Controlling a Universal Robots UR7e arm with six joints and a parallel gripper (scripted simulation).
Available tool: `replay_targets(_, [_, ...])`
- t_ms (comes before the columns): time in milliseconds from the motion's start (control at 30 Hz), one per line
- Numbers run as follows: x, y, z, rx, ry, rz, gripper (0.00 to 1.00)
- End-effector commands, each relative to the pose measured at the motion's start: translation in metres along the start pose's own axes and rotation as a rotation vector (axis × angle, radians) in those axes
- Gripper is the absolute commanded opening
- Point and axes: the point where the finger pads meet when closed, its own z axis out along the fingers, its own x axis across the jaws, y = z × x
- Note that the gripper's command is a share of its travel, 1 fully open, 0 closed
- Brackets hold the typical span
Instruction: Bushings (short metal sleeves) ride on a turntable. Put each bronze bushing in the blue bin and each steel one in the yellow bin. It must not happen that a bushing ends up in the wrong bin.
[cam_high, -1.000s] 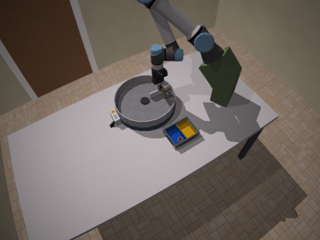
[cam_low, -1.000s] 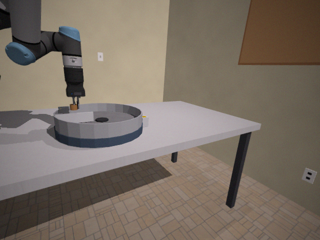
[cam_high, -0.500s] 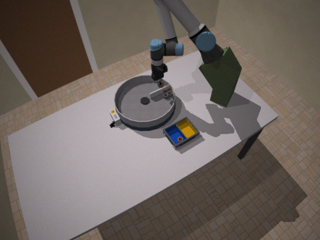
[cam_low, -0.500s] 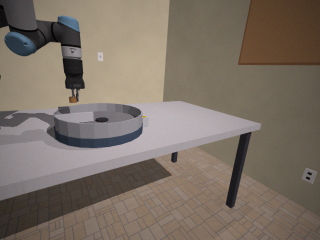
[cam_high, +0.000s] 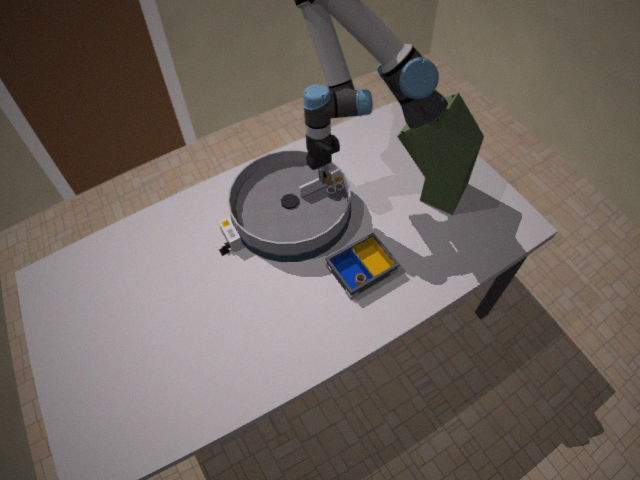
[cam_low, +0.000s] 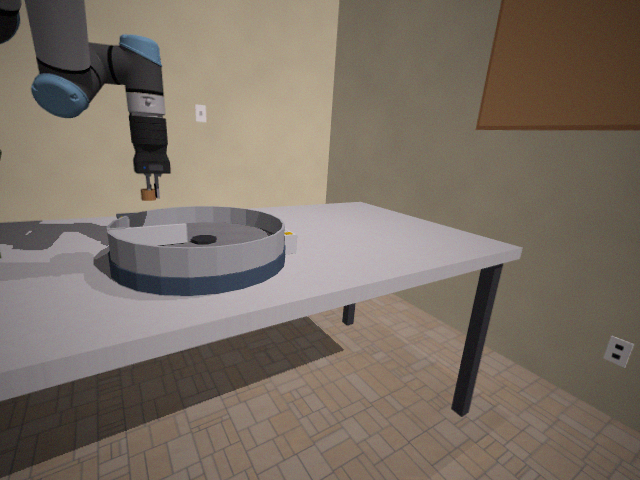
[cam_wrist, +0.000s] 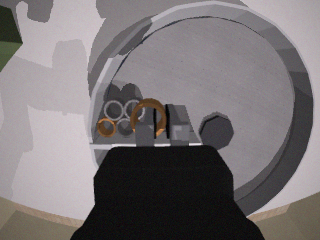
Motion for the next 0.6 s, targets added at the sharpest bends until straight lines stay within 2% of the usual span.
replay_targets(0, [0.008,-0.025,0.001,-0.008,-0.003,0.003,0.00])
replay_targets(67, [0.014,-0.047,0.001,-0.008,-0.003,0.003,0.00])
replay_targets(133, [0.014,-0.047,0.001,-0.008,-0.003,0.003,0.00])
replay_targets(200, [0.020,-0.070,0.001,-0.008,-0.003,0.003,0.00])
replay_targets(300, [0.020,-0.070,0.001,-0.008,-0.003,0.003,0.00])
replay_targets(400, [0.029,-0.103,0.001,-0.008,-0.003,0.003,0.00])
replay_targets(433, [0.029,-0.104,0.001,-0.008,-0.003,0.003,0.00])
replay_targets(500, [0.034,-0.123,0.002,-0.008,-0.003,0.003,0.00])
replay_targets(567, [0.035,-0.126,0.002,-0.008,-0.003,0.003,0.00])
